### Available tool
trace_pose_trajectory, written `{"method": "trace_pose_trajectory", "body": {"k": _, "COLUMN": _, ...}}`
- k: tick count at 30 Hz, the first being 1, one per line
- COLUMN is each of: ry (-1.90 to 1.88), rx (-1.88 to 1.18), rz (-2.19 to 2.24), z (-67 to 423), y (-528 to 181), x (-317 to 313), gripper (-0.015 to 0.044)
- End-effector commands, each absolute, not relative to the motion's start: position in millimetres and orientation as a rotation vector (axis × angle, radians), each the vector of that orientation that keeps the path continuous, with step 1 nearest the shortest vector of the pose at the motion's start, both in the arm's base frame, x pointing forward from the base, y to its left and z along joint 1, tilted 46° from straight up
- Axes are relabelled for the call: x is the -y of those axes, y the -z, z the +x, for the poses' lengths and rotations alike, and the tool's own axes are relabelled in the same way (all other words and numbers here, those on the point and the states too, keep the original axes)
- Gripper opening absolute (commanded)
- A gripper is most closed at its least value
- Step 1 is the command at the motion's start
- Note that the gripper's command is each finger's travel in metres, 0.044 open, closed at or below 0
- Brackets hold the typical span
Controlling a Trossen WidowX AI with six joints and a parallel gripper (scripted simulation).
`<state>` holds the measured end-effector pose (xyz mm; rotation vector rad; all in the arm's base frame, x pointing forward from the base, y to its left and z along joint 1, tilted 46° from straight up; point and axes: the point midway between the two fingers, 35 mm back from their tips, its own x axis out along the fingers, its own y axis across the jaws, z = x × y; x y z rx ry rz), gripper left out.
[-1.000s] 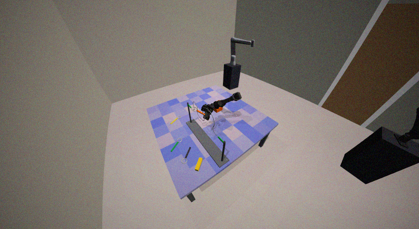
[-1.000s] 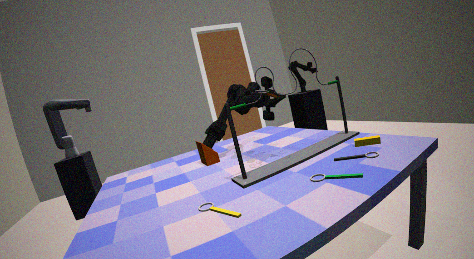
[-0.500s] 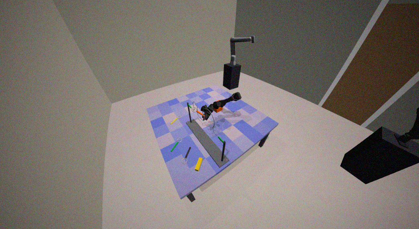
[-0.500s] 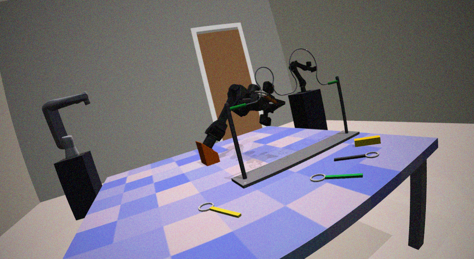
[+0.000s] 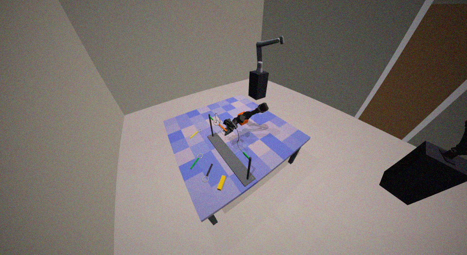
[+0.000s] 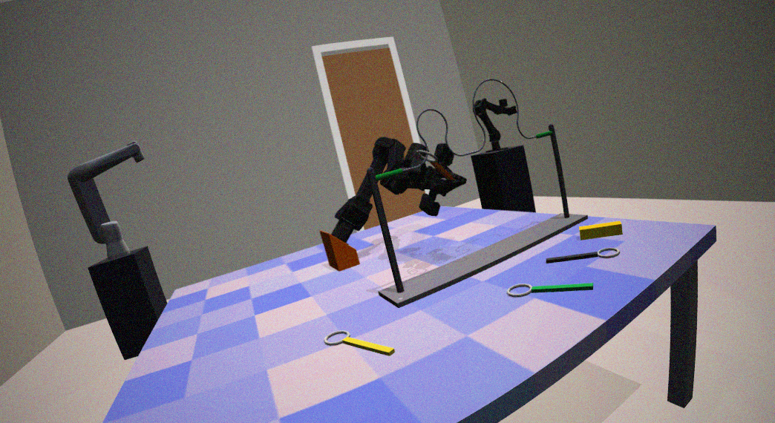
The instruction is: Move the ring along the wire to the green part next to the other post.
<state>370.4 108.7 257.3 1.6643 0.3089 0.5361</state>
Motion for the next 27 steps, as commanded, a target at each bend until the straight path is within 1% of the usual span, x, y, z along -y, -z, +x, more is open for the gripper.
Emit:
{"method": "trace_pose_trajectory", "body": {"k": 1, "ry": -0.51, "rx": -0.322, "rz": 1.62, "z": 371, "y": -244, "x": -109, "gripper": -0.015}}
{"method": "trace_pose_trajectory", "body": {"k": 27, "ry": -0.481, "rx": -0.348, "rz": 1.423, "z": 371, "y": -213, "x": -108, "gripper": -0.015}}
